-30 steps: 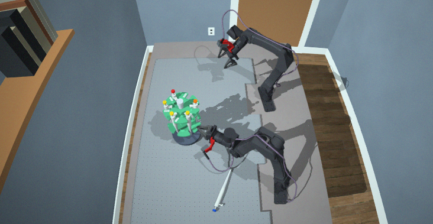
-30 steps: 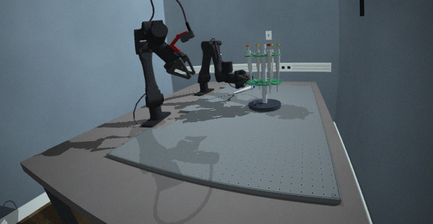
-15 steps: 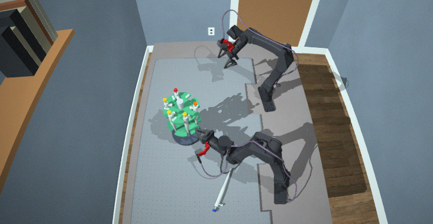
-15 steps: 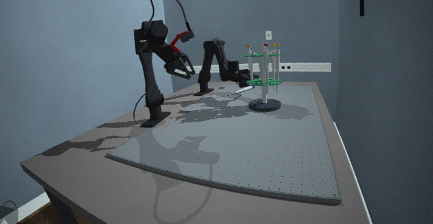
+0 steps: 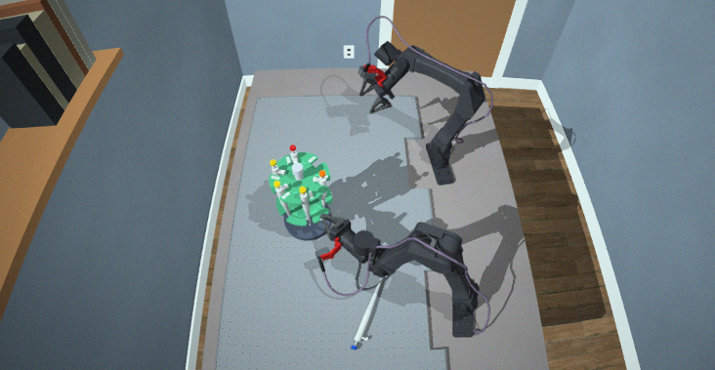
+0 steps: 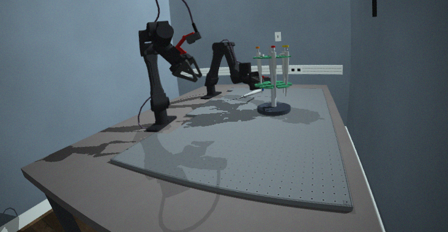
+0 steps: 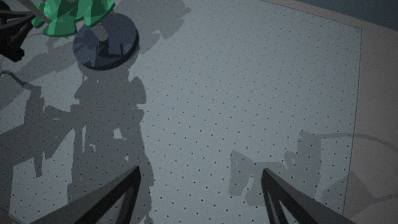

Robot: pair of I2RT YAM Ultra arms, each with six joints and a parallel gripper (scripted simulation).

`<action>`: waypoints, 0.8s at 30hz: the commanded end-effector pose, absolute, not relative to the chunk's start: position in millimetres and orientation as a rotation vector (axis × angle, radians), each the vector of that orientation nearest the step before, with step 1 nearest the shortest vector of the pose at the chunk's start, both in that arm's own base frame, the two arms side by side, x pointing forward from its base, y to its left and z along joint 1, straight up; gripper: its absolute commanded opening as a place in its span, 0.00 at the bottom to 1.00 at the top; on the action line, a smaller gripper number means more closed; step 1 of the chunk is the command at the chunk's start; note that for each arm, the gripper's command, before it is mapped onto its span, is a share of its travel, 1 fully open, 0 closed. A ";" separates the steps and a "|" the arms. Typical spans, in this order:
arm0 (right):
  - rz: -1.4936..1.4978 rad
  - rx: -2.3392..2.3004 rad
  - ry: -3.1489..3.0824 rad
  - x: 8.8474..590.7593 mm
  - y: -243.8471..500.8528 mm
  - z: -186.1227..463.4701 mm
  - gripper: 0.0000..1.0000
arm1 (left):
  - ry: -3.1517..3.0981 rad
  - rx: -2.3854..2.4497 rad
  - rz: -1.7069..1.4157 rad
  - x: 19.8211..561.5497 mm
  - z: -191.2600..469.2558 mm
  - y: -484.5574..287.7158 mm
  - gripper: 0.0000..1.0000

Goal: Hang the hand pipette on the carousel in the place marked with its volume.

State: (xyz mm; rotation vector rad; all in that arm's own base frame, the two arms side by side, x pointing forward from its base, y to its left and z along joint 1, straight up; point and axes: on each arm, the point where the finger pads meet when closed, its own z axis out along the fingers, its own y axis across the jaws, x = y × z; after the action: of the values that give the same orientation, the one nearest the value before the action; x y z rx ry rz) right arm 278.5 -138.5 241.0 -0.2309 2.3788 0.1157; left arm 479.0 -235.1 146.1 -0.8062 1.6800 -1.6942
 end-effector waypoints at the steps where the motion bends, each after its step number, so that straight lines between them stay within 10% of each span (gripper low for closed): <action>1: 0.091 -0.246 2.339 283.1 -142.3 252.9 1.00 | 1.689 -0.792 -1.691 489.4 146.6 -230.0 0.49; 24: 0.091 -0.246 2.339 283.1 -142.3 252.9 1.00 | 1.692 -0.789 -1.693 487.9 146.6 -233.4 0.49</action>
State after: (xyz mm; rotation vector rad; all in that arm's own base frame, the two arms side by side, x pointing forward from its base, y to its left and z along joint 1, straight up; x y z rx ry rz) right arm 278.5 -138.5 241.0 -0.2309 2.3788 0.1157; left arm 480.9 -231.2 144.7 -0.8070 1.6932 -1.6955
